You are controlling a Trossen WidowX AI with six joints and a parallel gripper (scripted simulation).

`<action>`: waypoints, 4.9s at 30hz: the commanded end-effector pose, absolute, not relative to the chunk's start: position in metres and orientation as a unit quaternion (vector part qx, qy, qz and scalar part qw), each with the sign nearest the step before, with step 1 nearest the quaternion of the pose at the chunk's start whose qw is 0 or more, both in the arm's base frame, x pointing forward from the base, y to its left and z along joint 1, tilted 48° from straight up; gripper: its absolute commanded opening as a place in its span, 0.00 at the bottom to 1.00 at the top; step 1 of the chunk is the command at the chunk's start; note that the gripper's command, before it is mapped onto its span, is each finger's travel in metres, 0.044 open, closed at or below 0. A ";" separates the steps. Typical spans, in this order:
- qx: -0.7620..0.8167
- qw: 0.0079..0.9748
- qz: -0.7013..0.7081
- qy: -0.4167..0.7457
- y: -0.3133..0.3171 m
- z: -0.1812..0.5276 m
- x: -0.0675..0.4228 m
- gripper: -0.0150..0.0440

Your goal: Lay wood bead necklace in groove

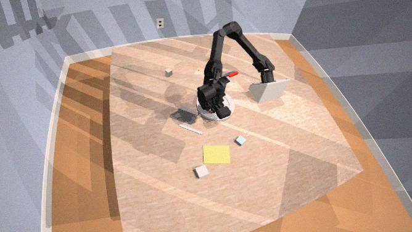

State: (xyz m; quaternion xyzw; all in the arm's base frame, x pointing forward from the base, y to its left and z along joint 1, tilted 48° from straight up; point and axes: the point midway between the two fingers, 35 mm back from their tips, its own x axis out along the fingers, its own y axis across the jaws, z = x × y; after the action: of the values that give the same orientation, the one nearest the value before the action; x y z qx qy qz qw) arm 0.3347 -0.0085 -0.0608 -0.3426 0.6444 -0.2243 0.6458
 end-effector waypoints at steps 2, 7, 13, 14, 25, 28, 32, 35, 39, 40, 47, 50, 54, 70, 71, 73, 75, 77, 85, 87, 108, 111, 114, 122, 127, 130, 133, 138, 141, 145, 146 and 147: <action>-0.342 0.646 -0.224 0.644 -0.008 -0.061 0.335 0.25; -0.342 0.646 -0.224 0.644 -0.008 -0.061 0.335 0.25; -0.342 0.646 -0.224 0.644 -0.008 -0.061 0.335 0.25; -0.342 0.646 -0.224 0.644 -0.008 -0.061 0.335 0.25; -0.343 0.646 -0.224 0.644 -0.008 -0.060 0.335 0.25; -0.346 0.643 -0.224 0.646 -0.005 -0.057 0.333 0.25; -0.346 0.643 -0.224 0.646 -0.004 -0.057 0.333 0.25; -0.346 0.643 -0.224 0.646 -0.002 -0.059 0.333 0.25; -0.346 0.643 -0.223 0.646 0.003 -0.064 0.334 0.25; -0.346 0.643 -0.223 0.646 0.003 -0.064 0.334 0.25; -0.346 0.643 -0.224 0.646 -0.001 -0.068 0.334 0.25; -0.346 0.643 -0.224 0.646 -0.003 -0.069 0.334 0.25; -0.344 0.646 -0.224 0.643 -0.001 -0.067 0.336 0.34; -0.346 0.643 -0.224 0.645 0.001 -0.065 0.334 1.00; -0.346 0.643 -0.223 0.646 0.002 -0.064 0.334 1.00; -0.346 0.643 -0.223 0.646 0.002 -0.064 0.334 1.00; -0.346 0.643 -0.223 0.646 0.002 -0.064 0.334 1.00; -0.346 0.643 -0.223 0.646 0.002 -0.064 0.334 1.00; -0.346 0.643 -0.223 0.646 0.002 -0.064 0.334 1.00; -0.346 0.643 -0.223 0.646 0.002 -0.064 0.334 1.00; -0.043 0.729 -0.476 0.491 -0.028 0.015 0.321 0.46; -0.043 0.729 -0.476 0.491 -0.031 0.012 0.321 0.46; -0.043 0.729 -0.476 0.491 -0.039 0.005 0.322 0.46; -0.039 0.731 -0.474 0.489 -0.036 0.006 0.325 0.46; -0.040 0.731 -0.475 0.489 -0.042 0.001 0.325 0.46; -0.041 0.730 -0.475 0.490 -0.046 -0.002 0.325 0.46; -0.042 0.730 -0.475 0.490 -0.049 -0.005 0.324 0.46; -0.043 0.729 -0.476 0.490 -0.056 -0.010 0.324 0.46; -0.044 0.728 -0.476 0.491 -0.057 -0.012 0.323 0.46; -0.044 0.728 -0.476 0.491 -0.057 -0.012 0.323 0.46; -0.044 0.728 -0.476 0.491 -0.057 -0.012 0.323 0.46; -0.044 0.728 -0.476 0.491 -0.057 -0.012 0.323 0.46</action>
State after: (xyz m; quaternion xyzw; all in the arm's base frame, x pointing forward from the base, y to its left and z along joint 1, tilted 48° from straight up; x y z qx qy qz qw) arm 0.3253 -0.0559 -0.0103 -0.0391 0.4886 -0.4760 0.7302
